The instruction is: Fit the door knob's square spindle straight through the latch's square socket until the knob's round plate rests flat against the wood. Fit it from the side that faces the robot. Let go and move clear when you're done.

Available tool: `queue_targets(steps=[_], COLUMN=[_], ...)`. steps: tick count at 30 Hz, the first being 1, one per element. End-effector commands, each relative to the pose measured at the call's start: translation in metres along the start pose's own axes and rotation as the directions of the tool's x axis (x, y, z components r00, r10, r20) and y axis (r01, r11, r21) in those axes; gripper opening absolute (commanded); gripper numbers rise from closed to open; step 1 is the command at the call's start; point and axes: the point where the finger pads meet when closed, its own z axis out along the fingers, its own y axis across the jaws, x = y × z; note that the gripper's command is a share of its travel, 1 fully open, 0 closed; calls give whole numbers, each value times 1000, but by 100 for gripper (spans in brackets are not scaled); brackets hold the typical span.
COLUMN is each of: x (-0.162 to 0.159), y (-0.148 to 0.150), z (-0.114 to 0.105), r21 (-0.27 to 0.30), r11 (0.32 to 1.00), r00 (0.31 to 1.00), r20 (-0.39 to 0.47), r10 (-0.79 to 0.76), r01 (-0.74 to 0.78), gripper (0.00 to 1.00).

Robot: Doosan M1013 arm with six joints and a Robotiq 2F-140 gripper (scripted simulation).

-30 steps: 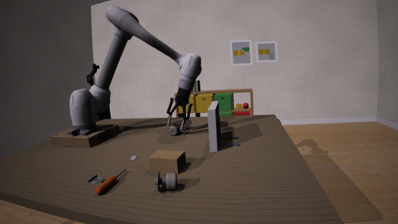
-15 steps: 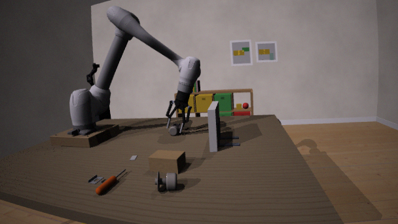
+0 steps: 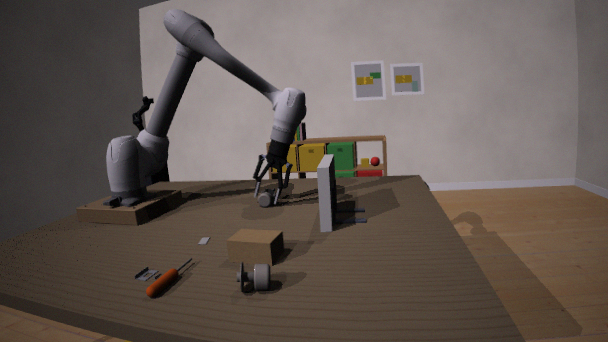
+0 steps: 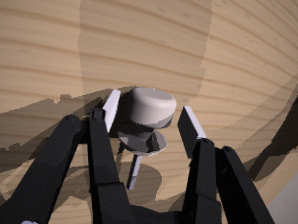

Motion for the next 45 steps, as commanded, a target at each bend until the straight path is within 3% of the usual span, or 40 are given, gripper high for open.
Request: queue_targets(steps=[1,2,37,45], x=[0,0,0,0], y=[0,0,0,4], z=[0,0,0,-11], r21=[0,0,0,0], r11=[1000,1000,1000,1000], r00=[1000,1000,1000,1000], r20=[0,0,0,0], r10=[0,0,0,0], r01=[0,0,0,0], gripper=[57,42,42,42])
